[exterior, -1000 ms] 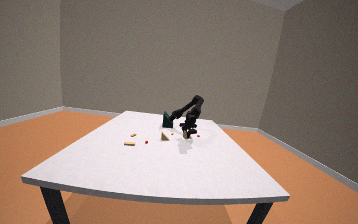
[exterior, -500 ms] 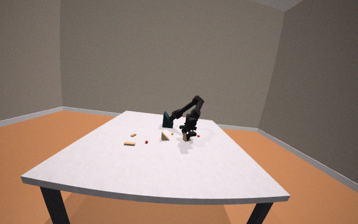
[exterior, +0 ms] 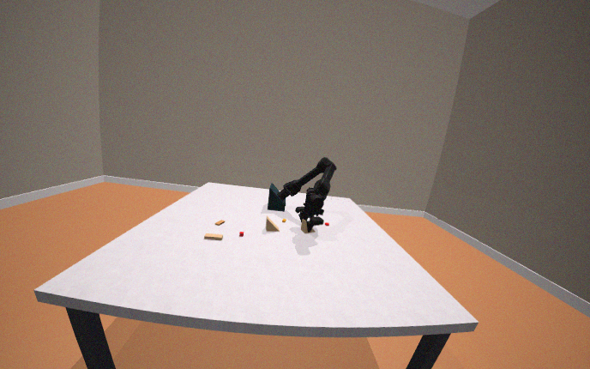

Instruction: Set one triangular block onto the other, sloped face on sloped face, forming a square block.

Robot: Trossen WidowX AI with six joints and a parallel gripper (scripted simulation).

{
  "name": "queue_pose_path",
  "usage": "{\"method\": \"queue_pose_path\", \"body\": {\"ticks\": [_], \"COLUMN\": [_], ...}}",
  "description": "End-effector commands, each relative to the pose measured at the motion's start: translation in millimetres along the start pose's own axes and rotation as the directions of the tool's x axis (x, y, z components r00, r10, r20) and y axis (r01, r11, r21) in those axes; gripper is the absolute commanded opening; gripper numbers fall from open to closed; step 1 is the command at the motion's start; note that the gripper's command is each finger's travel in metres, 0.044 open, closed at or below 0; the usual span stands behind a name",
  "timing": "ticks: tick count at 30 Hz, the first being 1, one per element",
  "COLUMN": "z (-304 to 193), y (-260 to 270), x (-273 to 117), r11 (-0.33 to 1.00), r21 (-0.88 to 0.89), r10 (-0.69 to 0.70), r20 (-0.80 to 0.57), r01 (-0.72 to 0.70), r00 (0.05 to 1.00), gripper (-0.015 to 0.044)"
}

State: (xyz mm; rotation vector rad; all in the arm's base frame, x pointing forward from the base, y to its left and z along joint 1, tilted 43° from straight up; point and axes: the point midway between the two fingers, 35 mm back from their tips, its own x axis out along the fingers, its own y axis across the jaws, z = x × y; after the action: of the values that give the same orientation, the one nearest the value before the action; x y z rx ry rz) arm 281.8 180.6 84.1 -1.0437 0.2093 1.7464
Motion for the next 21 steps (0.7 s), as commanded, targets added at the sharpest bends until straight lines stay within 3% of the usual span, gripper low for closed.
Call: {"method": "queue_pose_path", "body": {"ticks": [1, 7, 14, 19, 21], "z": [0, 0, 0, -1, 0], "y": [0, 0, 0, -1, 0], "x": [0, 0, -2, -57, -60], "r11": [1.000, 1.000, 1.000, 1.000, 1.000], "r21": [-0.001, -0.001, -0.001, 0.000, 0.001], "r10": [0.000, 0.000, 0.000, 0.001, 0.001], "r20": [0.000, 0.000, 0.000, -0.003, -0.003], "r01": [0.000, 0.000, 0.000, -0.001, -0.001], "r00": [1.000, 1.000, 1.000, 1.000, 1.000], "gripper": [0.0289, 0.0440, 0.0440, 0.0440, 0.0440]}}
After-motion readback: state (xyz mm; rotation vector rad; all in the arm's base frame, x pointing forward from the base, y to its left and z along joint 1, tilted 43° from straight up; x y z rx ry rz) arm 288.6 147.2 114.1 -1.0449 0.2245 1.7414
